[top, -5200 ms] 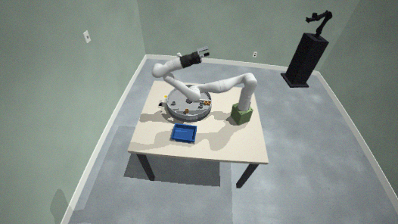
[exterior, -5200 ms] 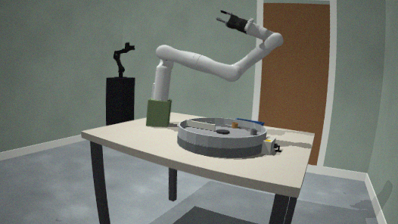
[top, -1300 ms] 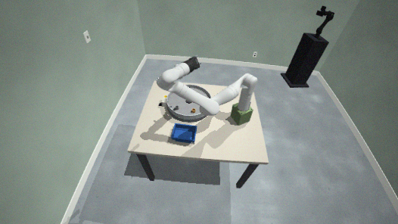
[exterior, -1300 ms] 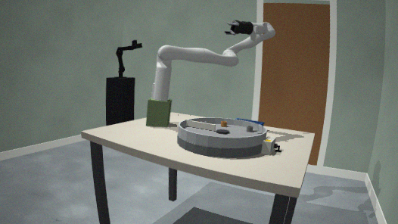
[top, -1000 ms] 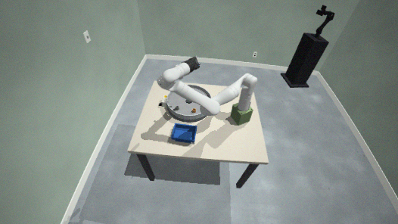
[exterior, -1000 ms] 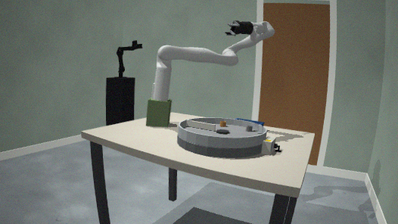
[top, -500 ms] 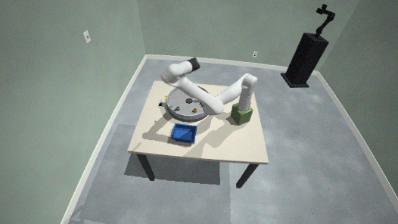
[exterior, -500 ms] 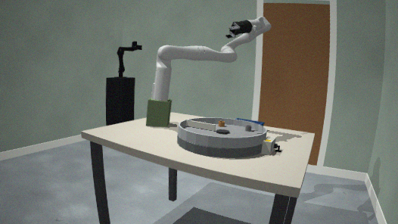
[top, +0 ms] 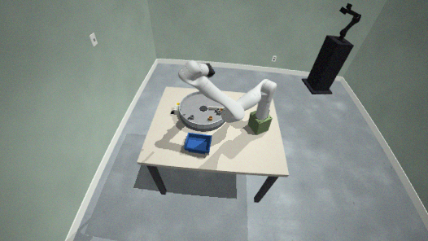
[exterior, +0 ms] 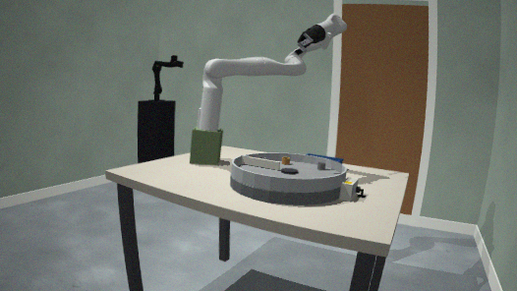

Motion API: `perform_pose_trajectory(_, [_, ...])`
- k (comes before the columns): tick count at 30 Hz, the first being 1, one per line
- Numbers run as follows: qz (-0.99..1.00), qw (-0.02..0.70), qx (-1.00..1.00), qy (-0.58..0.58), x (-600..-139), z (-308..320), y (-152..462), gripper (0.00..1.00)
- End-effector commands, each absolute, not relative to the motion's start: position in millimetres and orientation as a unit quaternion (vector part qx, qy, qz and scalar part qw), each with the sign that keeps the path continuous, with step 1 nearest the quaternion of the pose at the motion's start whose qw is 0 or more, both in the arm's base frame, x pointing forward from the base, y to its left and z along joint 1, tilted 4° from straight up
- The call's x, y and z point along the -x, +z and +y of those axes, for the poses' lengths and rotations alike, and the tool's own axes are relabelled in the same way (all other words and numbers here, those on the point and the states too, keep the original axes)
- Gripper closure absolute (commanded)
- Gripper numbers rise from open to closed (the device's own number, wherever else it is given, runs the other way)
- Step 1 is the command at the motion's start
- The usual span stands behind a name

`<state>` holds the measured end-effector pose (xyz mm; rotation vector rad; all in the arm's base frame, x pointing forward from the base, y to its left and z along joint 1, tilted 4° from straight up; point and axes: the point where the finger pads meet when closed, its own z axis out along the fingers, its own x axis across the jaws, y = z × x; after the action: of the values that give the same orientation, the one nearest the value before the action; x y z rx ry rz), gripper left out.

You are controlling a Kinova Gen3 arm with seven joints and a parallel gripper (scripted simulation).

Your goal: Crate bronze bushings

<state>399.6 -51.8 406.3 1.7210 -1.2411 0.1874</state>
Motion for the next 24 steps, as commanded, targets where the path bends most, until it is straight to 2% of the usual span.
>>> perform_pose_trajectory(1, [-0.51, 0.484, -0.707, 0.078, -399.3, -51.9, 407.2, 0.0])
perform_pose_trajectory(7, [-0.464, 0.397, -0.789, 0.062, -409.1, -52.6, 384.2, 0.0])
perform_pose_trajectory(19, [-0.464, 0.397, -0.789, 0.062, -409.1, -52.6, 384.2, 0.0])
perform_pose_trajectory(24, [-0.41, 0.304, -0.859, 0.046, -418.9, -53.2, 361.2, 0.0])
